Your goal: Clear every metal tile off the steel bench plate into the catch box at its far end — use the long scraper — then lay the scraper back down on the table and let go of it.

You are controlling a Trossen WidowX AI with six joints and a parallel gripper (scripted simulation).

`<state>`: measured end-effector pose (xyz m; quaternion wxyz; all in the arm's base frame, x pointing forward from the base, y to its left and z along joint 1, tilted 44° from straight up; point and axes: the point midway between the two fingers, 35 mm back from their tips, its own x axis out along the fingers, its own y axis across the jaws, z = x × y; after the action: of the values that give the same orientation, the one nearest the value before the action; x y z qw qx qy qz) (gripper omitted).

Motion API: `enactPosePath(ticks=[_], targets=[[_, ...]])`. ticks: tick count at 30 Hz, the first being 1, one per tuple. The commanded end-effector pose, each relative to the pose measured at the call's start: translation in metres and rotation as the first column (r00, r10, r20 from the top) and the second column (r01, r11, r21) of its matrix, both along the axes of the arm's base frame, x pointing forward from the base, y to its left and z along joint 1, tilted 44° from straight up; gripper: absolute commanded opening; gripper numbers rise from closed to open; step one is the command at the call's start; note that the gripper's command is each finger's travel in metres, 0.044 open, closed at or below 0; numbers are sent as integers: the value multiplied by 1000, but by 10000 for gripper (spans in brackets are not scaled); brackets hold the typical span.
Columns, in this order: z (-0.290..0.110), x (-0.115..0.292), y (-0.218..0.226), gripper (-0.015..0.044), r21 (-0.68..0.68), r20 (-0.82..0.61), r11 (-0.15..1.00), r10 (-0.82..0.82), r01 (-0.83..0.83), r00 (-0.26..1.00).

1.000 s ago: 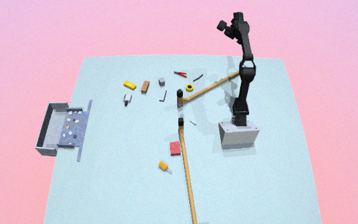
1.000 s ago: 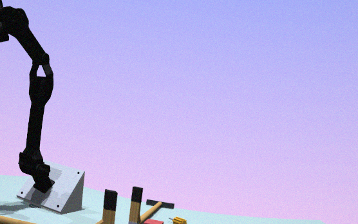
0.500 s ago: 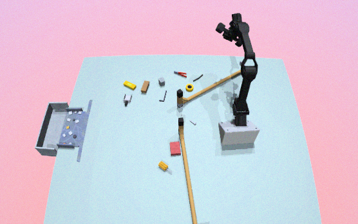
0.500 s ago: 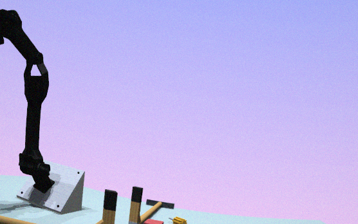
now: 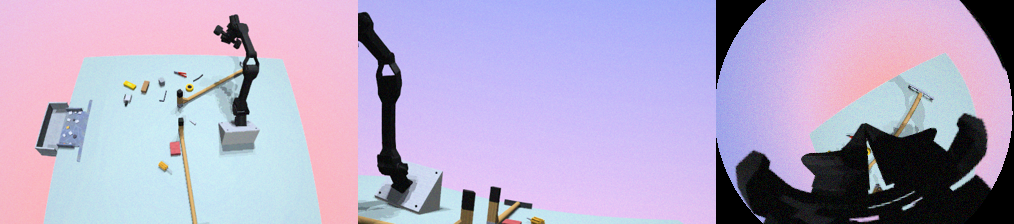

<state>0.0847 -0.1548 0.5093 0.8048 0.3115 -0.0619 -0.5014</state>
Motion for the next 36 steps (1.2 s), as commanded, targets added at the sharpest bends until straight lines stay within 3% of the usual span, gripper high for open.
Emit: enactPosePath(ticks=[1, 36], targets=[[-8, 5, -6, 0, 35, -10, 999, 9, -8, 1000], [-52, 49, -26, 0, 198, -118, 976, 114, -90, 986]])
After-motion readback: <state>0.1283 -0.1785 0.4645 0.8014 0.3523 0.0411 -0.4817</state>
